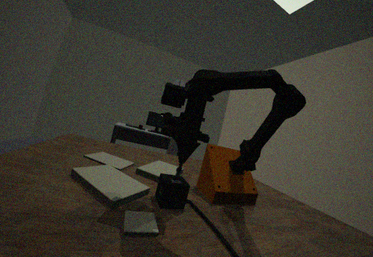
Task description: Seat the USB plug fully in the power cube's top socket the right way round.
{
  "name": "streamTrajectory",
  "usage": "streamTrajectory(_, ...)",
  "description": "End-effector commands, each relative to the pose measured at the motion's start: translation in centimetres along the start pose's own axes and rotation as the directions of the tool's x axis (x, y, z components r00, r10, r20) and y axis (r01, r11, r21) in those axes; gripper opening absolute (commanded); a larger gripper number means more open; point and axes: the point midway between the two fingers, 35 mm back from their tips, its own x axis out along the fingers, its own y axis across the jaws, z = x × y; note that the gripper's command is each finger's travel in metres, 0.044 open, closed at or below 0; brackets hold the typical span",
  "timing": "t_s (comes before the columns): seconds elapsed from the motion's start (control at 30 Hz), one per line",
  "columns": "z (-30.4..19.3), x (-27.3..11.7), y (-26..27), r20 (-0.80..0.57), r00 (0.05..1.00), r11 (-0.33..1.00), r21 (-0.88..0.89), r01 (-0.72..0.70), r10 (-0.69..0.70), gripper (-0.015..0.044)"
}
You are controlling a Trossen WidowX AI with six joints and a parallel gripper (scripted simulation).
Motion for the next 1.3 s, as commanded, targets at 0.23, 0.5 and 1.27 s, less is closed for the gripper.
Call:
streamTrajectory(0.23,0.01,0.02,0.01,0.001,1.0,0.959,-0.285,0.0,0.0,0.0)
streamTrajectory(0.5,0.01,0.02,0.01,0.001,1.0,0.878,-0.478,0.0,0.0,0.0)
streamTrajectory(1.27,0.01,0.02,0.01,0.001,1.0,0.453,-0.891,0.0,0.0,0.0)
